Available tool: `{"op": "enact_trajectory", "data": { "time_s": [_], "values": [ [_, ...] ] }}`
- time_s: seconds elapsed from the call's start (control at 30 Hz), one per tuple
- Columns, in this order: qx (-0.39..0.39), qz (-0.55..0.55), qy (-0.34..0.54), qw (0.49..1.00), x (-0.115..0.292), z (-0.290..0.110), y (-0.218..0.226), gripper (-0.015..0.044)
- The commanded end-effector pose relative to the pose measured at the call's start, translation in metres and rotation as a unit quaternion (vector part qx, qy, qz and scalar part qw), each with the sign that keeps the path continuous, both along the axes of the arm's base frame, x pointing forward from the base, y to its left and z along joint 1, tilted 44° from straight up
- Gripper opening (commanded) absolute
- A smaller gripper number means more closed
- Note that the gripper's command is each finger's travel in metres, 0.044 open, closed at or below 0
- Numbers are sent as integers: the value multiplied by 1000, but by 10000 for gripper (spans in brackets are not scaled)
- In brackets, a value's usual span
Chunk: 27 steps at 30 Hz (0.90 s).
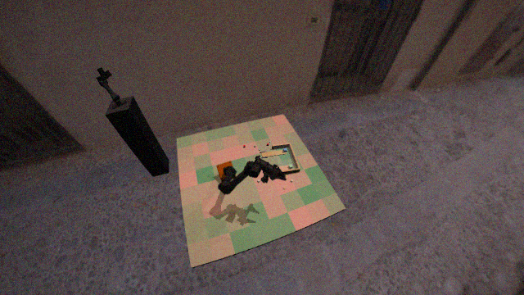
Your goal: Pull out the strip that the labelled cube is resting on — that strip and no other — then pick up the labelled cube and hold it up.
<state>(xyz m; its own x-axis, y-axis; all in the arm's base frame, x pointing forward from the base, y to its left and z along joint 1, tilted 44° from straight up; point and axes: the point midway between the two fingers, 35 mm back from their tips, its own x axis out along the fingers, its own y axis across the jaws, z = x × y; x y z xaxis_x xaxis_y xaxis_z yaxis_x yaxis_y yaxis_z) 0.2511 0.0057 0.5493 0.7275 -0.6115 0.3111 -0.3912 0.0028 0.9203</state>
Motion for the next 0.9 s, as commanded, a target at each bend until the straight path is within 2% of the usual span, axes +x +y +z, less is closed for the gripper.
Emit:
{"op": "enact_trajectory", "data": {
  "time_s": [0.0, 0.1, 0.23, 0.4, 0.63, 0.87],
  "values": [
    [-6, 0, 6, 1000, 2, -2, 2, 400],
    [-84, -2, 84, 993, 25, -30, 23, 400],
    [-205, -1, 196, 959, 54, -78, 54, 400],
    [-353, 6, 317, 881, 79, -144, 86, 400],
    [-550, 23, 450, 703, 92, -248, 118, 400],
    [-710, 48, 526, 466, 80, -354, 130, 400]
  ]
}}
